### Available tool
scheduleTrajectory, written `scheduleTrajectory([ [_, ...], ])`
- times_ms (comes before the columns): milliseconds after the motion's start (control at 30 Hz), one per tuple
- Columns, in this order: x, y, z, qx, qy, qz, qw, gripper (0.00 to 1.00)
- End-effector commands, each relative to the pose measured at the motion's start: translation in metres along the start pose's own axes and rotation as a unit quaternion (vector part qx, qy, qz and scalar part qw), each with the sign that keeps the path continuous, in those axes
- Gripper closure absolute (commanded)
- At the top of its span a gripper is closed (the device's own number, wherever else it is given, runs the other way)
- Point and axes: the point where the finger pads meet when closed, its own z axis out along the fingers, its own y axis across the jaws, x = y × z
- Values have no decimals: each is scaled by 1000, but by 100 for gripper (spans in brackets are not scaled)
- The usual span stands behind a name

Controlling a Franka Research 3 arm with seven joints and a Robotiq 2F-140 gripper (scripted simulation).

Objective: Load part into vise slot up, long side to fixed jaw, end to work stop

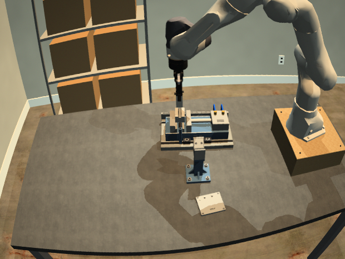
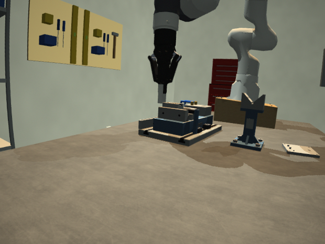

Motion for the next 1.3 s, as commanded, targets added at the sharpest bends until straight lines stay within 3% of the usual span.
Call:
scheduleTrajectory([
  [0,1,0,1,0,0,-2,1000,100],
  [1267,1,3,1,0,0,-2,1000,100],
])
